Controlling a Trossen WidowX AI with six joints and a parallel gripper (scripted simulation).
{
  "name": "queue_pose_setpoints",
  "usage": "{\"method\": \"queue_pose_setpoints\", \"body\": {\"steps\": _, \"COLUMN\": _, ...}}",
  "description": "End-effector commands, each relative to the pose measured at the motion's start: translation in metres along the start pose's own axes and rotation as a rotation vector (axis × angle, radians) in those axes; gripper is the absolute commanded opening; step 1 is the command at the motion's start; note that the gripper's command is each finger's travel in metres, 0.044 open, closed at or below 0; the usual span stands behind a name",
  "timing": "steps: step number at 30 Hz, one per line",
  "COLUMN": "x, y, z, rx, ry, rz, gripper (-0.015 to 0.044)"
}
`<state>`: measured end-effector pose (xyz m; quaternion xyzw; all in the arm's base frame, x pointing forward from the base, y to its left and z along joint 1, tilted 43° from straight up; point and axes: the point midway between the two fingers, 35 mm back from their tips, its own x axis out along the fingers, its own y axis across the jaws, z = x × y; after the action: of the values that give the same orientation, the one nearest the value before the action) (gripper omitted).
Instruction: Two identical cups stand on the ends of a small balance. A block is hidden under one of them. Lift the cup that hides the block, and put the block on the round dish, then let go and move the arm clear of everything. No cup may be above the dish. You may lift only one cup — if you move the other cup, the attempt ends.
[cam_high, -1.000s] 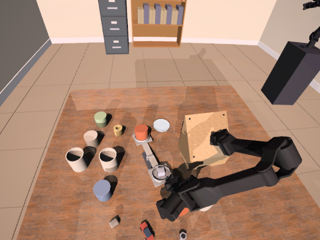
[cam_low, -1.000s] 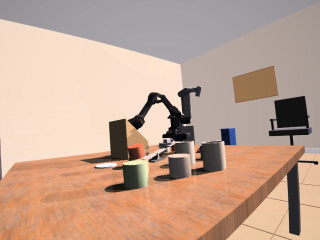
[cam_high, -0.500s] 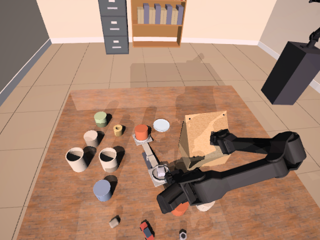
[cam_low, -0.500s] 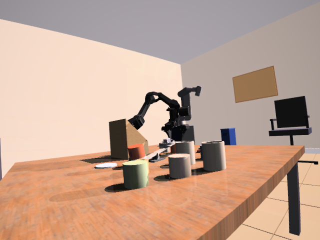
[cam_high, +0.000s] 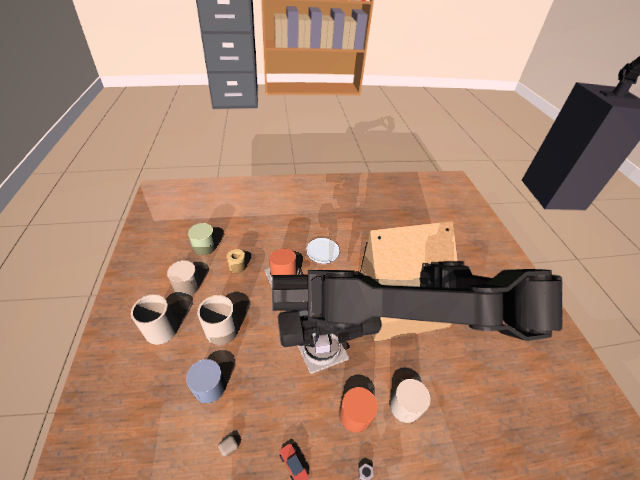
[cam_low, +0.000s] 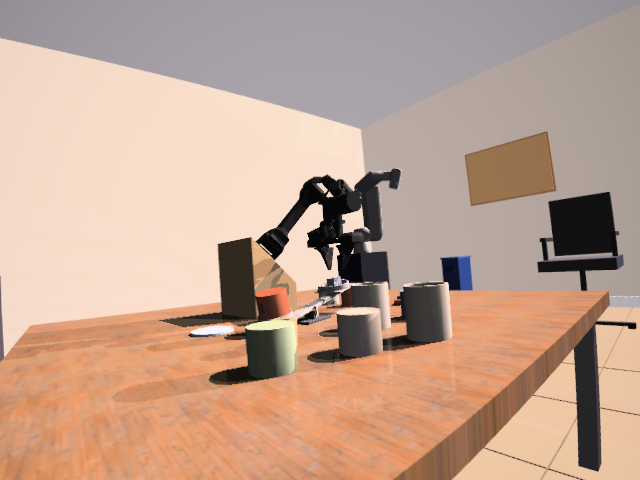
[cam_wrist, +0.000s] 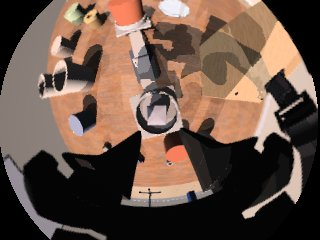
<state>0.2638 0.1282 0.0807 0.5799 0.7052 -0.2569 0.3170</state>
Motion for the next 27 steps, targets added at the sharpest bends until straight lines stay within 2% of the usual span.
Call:
{"method": "queue_pose_setpoints", "body": {"steps": 1, "x": -0.009, "y": 0.003, "z": 0.016, "rx": 0.026, "ry": 0.018, "rz": -0.004, "gripper": 0.0260}}
{"method": "queue_pose_setpoints", "body": {"steps": 27, "x": 0.035, "y": 0.003, "z": 0.015, "rx": 0.025, "ry": 0.018, "rz": -0.005, "gripper": 0.0260}}
